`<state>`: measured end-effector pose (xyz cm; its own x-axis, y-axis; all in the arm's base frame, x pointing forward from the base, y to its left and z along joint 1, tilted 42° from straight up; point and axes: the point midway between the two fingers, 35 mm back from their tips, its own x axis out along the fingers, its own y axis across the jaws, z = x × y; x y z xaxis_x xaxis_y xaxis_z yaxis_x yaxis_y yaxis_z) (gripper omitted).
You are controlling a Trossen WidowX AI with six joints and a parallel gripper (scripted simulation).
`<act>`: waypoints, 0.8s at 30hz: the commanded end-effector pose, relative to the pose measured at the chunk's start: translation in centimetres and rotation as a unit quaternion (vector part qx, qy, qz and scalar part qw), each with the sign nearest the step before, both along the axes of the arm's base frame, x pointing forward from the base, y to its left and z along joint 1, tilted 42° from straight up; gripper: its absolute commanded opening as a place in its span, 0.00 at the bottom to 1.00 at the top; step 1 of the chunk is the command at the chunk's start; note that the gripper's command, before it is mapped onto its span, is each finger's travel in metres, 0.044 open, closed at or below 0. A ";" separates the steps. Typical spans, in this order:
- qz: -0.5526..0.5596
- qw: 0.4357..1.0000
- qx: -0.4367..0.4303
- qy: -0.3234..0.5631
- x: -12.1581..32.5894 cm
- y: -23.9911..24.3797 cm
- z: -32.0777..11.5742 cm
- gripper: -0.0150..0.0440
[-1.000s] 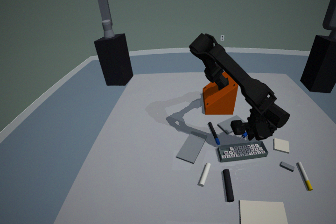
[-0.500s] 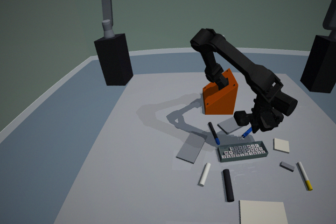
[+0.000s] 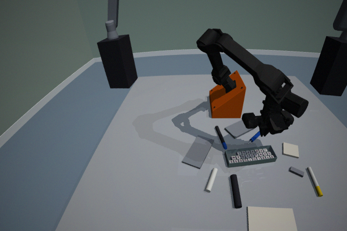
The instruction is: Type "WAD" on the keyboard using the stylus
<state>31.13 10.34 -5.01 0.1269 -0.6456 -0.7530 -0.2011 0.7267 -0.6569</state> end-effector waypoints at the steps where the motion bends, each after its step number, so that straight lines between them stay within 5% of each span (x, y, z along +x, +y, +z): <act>1: 0.000 1.000 0.000 0.000 0.0 0.0 0.0 0.25; 11: 0.000 1.000 0.000 0.000 0.0 0.0 0.0 0.25; 14: -0.003 1.000 -0.001 -0.004 -0.1 0.0 -0.1 0.39; 17: -0.048 0.996 -0.023 -0.068 -1.6 0.0 -1.2 0.51; 24: -0.144 0.944 -0.052 -0.293 -6.0 -0.9 -3.5 0.51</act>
<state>28.53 10.72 -6.75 0.2084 -0.7162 -0.6661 0.1044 0.6934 -0.7129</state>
